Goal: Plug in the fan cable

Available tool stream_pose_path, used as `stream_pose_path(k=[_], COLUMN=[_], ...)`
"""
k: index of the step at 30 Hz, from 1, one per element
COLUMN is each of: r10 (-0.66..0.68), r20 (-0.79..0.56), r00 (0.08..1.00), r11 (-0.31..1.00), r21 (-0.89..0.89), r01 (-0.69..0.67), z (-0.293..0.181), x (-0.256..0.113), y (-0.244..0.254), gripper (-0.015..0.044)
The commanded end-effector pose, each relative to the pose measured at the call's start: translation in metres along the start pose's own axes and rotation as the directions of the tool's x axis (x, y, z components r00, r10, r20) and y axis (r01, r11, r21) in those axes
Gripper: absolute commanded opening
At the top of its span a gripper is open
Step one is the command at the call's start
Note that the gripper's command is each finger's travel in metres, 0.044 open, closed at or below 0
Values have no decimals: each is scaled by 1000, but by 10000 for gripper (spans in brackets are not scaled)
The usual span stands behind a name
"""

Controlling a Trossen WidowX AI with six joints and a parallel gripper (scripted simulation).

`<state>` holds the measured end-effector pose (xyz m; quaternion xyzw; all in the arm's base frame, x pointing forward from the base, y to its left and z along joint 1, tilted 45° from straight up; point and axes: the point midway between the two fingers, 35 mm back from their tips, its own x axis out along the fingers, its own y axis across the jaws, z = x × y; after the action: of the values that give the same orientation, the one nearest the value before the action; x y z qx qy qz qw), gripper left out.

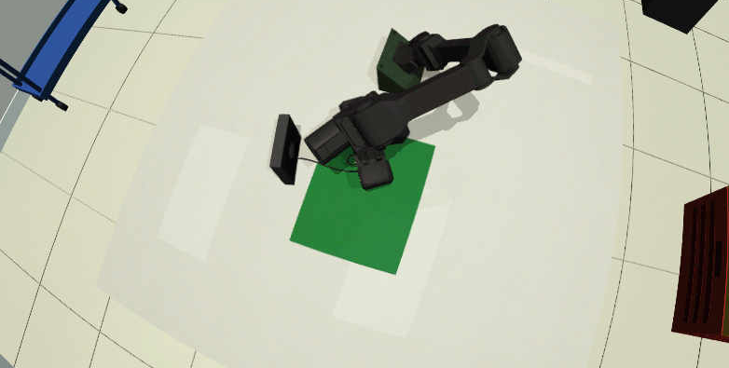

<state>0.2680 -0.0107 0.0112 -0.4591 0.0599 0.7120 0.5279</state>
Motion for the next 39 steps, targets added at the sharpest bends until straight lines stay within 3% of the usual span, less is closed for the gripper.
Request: stream_pose_path(k=[1,39], r10=[-3,-3], r20=[2,3], r00=[1000,1000], r11=[1000,1000], r21=[6,8], r01=[3,3], z=[1,3], x=[1,7], y=[1,1], gripper=[0,0])
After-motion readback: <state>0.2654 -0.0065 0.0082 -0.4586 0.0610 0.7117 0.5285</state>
